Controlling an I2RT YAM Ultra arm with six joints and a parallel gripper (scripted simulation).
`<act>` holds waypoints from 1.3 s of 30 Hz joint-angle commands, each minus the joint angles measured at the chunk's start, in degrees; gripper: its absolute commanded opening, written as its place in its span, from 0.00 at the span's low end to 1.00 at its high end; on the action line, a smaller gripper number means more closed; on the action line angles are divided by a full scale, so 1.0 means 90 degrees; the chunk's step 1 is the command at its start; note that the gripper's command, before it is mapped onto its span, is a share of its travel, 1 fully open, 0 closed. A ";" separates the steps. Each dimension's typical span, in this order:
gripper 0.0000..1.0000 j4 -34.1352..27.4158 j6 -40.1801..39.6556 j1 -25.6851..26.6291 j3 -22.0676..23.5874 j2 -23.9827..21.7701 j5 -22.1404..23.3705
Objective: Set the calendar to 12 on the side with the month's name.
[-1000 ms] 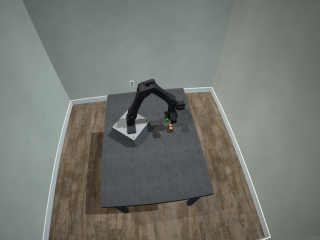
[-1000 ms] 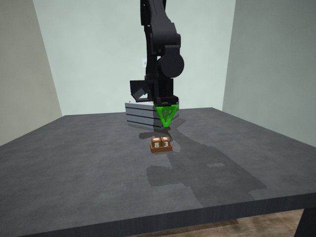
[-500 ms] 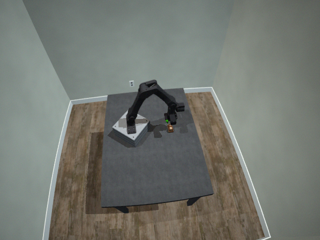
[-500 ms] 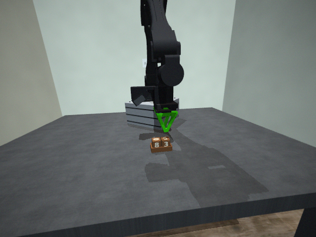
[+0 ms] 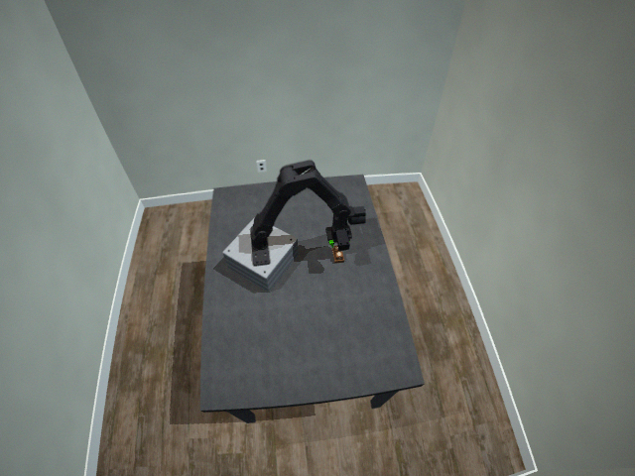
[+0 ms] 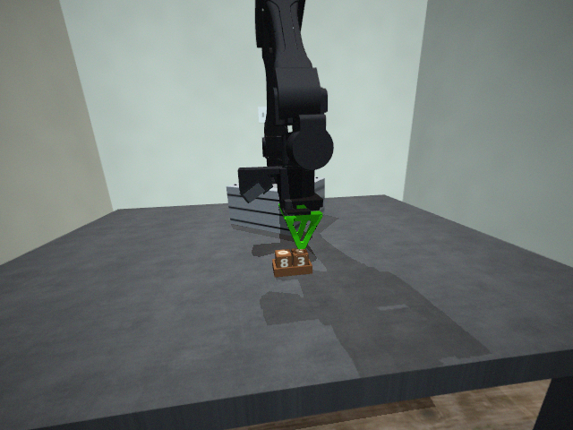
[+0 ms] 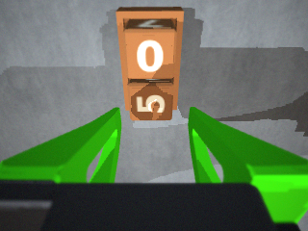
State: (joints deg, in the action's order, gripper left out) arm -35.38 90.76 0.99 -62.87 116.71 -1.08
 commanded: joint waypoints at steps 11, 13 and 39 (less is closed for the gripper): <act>0.45 0.0194 0.0006 -0.0004 0.0014 0.0054 -0.0004; 0.45 0.0201 0.0006 -0.0004 0.0016 0.0059 -0.0004; 0.45 0.0204 0.0006 -0.0004 0.0017 0.0061 -0.0004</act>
State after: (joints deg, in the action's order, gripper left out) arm -33.63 90.76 0.99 -62.61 117.58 -1.08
